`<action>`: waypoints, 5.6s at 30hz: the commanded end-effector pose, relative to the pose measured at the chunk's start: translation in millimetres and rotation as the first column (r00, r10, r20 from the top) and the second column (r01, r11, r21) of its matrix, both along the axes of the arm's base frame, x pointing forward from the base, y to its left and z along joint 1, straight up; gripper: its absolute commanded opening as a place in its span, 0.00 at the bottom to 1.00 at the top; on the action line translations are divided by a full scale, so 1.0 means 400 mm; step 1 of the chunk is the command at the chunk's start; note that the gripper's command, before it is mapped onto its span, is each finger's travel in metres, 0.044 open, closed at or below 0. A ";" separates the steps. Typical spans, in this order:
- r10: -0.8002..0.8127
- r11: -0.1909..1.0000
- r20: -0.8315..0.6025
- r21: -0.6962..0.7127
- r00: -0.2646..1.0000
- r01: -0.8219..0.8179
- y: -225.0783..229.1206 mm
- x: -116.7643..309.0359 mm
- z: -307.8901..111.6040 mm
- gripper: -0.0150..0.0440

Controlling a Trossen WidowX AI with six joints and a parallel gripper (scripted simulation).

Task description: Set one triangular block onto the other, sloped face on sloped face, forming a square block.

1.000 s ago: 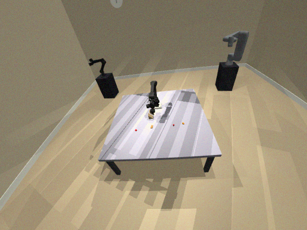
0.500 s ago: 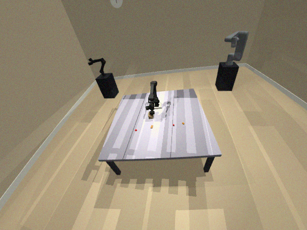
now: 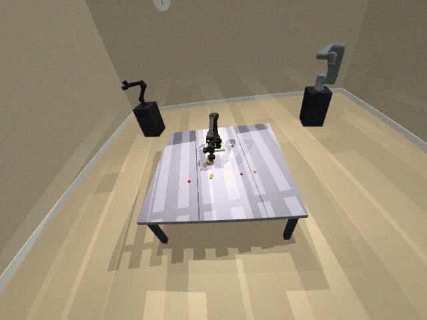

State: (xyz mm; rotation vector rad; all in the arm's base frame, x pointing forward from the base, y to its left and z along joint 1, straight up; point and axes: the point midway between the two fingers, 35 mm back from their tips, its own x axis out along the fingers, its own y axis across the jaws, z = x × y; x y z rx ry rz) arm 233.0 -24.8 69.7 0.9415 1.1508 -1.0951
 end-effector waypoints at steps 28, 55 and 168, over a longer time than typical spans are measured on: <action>-0.003 1.000 0.010 -0.009 1.000 0.003 -0.007 0.004 -0.006 0.25; -0.004 1.000 0.009 -0.010 1.000 0.004 -0.024 0.008 -0.047 0.25; 0.001 1.000 -0.001 -0.001 1.000 -0.001 0.021 -0.003 0.198 1.00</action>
